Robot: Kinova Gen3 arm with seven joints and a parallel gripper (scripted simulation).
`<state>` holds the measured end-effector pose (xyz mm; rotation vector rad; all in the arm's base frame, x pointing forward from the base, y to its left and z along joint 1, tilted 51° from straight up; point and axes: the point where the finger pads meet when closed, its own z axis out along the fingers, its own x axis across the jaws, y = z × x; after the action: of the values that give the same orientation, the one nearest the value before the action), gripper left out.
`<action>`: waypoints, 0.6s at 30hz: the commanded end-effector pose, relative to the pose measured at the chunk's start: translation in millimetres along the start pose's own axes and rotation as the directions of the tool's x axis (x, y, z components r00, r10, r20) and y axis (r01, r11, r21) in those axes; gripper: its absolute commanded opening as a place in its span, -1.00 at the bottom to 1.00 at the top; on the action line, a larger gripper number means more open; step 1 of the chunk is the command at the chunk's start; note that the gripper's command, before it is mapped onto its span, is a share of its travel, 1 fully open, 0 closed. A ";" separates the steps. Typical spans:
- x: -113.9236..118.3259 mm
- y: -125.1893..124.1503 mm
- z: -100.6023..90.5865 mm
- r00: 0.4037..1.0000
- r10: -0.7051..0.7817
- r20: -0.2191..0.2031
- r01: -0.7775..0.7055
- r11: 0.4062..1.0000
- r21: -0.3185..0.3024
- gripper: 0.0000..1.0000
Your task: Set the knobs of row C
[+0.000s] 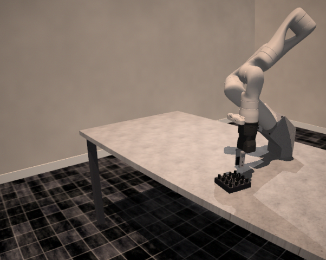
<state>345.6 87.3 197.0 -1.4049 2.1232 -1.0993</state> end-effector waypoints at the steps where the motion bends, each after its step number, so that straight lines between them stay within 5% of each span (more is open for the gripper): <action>1: -0.6 0.5 -1.3 1.000 0.006 0.001 -0.006 1.000 -0.001 -0.07; 18: 1.2 1.1 2.0 1.000 0.006 -0.002 -0.006 1.000 -0.002 -0.07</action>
<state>345.6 87.2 196.9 -1.4043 2.1238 -1.0991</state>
